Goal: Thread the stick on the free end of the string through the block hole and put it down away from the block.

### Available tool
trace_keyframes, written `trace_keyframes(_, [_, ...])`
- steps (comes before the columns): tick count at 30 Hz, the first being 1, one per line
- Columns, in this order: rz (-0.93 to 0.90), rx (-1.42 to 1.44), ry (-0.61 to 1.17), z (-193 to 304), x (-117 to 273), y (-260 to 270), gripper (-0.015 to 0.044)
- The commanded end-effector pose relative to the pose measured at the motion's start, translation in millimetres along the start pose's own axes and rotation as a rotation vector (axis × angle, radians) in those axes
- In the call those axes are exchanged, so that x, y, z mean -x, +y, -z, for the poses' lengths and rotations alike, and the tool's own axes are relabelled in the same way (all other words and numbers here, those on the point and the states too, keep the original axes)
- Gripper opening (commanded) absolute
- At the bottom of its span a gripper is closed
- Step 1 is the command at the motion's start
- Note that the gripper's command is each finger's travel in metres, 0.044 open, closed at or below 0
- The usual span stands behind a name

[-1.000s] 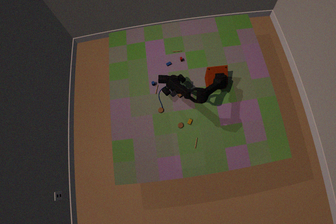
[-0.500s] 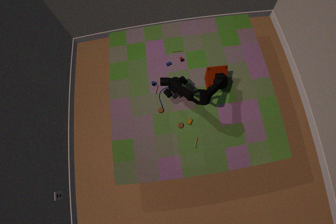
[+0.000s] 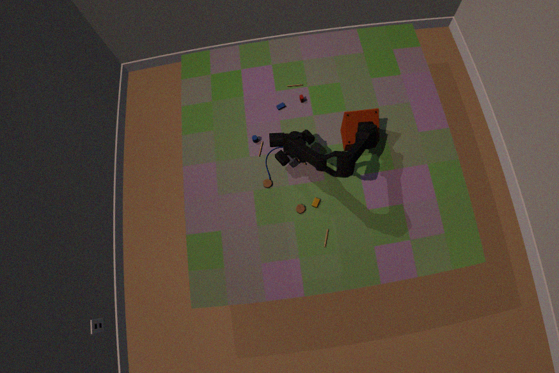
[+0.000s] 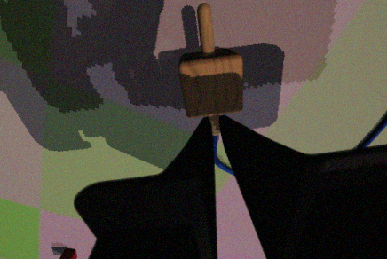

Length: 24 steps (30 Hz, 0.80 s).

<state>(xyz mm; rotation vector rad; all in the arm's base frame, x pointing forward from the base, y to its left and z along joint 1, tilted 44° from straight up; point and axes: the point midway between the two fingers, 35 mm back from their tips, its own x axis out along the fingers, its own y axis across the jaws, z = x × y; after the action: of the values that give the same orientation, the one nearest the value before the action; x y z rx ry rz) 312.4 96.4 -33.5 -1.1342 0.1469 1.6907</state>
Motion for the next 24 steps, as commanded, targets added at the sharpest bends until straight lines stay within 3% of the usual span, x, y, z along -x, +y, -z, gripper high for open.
trace_keyframes(1, [0.006, 0.0, -0.001, -3.1, 1.2, -0.5, 0.0])
trace_keyframes(6, [0.0, 0.0, 0.0, -0.4, 0.0, 0.0, 0.0121])
trace_keyframes(10, [-0.001, 0.0, 0.002, 1.1, 9.9, -0.6, 0.0121])
trace_keyframes(15, [-0.002, 0.0, 0.003, 2.3, 77.6, 0.3, 0.0121])
trace_keyframes(24, [0.005, -0.072, 0.001, 2.4, 76.1, 0.3, 0.0121])
